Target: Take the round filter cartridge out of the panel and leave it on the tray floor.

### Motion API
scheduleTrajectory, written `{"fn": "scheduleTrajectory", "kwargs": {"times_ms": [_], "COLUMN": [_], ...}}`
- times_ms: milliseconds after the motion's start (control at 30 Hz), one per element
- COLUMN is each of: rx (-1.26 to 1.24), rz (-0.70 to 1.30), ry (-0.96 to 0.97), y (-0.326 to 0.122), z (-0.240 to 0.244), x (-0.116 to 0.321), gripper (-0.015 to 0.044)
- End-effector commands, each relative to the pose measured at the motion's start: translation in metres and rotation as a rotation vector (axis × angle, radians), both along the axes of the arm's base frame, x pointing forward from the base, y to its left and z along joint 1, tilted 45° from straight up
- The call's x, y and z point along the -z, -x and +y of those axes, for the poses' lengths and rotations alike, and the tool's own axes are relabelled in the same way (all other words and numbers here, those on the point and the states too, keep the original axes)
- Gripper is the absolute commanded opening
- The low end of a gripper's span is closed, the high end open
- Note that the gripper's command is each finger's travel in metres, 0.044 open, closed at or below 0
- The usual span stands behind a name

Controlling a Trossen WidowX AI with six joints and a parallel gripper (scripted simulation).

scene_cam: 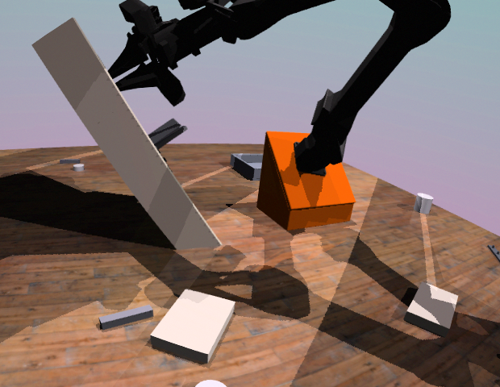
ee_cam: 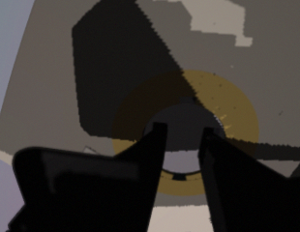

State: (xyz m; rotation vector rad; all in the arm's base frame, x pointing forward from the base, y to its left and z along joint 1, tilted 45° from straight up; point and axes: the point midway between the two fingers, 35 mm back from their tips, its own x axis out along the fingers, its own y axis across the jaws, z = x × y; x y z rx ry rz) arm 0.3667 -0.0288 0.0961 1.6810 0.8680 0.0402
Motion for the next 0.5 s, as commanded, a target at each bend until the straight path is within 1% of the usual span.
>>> {"fn": "scheduleTrajectory", "kwargs": {"times_ms": [0, 467], "rx": [-0.023, -0.220], "rz": [-0.034, -0.298], "ry": [0.049, 0.398], "y": [-0.0018, -0.0039], "z": [0.0011, 0.0026], "x": [0.0004, 0.0012], "gripper": [0.0000, 0.0000]}}
